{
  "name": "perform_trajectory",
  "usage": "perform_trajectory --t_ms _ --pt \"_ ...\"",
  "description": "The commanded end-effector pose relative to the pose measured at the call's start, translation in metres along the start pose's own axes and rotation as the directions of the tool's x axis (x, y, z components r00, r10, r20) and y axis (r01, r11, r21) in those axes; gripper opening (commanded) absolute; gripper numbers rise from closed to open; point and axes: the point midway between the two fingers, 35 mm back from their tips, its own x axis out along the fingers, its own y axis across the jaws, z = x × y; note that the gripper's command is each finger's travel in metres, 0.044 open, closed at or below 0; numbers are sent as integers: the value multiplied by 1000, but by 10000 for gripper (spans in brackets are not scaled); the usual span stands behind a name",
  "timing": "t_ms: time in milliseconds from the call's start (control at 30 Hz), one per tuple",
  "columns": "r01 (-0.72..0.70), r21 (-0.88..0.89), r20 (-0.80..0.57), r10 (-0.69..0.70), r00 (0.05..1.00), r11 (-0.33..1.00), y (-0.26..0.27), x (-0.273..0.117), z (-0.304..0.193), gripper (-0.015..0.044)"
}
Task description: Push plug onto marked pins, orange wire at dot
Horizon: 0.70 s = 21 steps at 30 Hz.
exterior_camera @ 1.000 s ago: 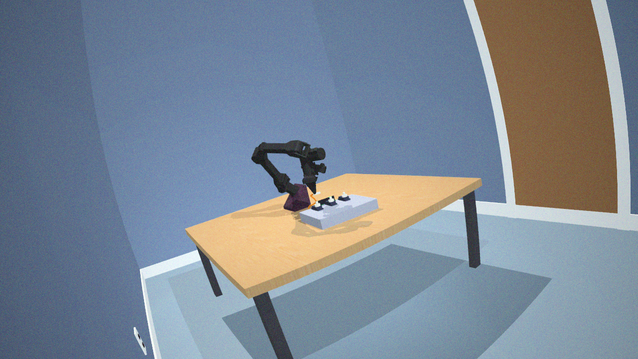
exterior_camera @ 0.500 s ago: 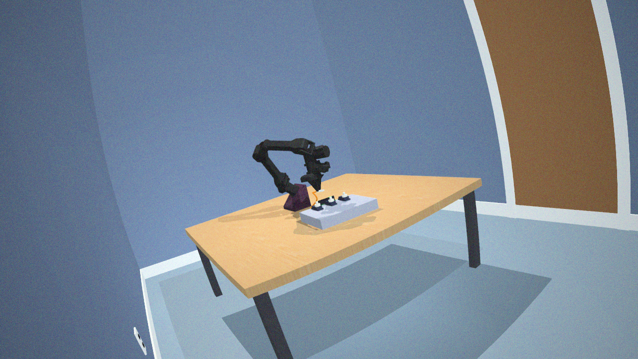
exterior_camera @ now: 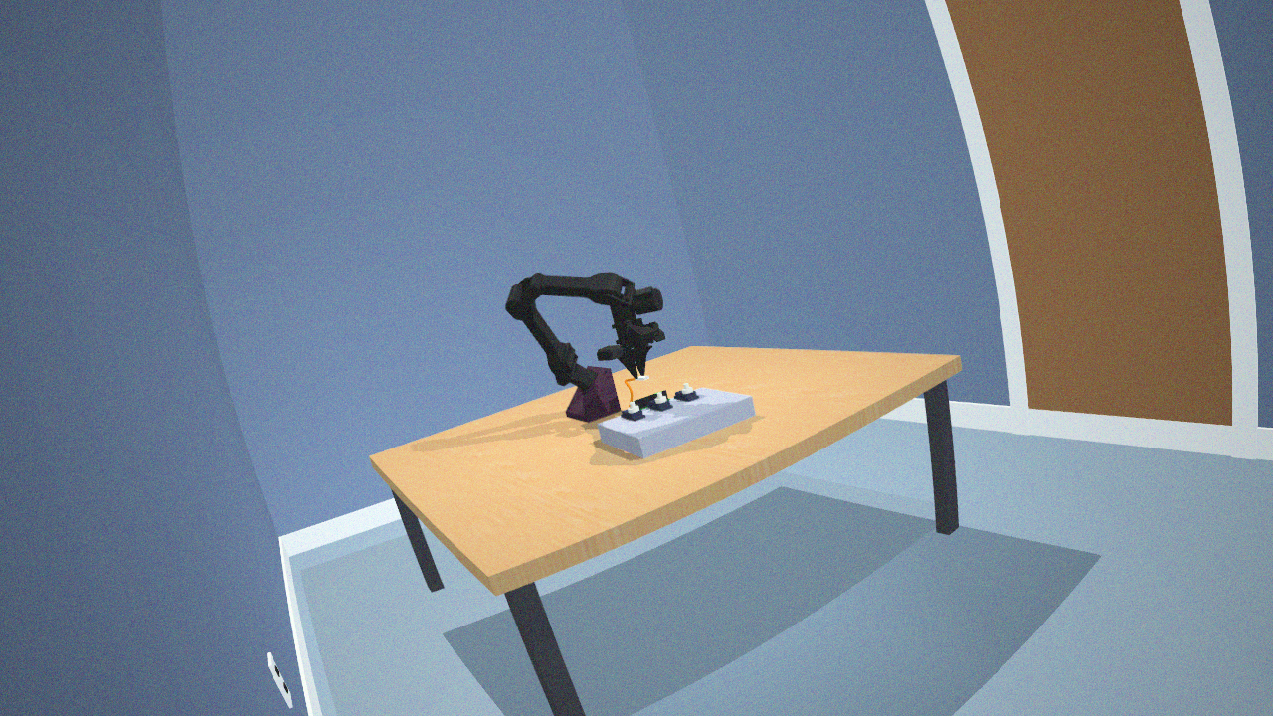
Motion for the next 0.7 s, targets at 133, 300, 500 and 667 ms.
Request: perform_trajectory --t_ms 133,300,500,667 --pt "9 217 -7 -8 1000 976 18 4 -19 0" --pt "10 248 -7 -9 1000 969 20 10 -21 0" --pt "12 255 -7 -10 1000 967 20 38 -22 0" --pt "12 257 -7 -11 1000 966 20 45 -22 0"
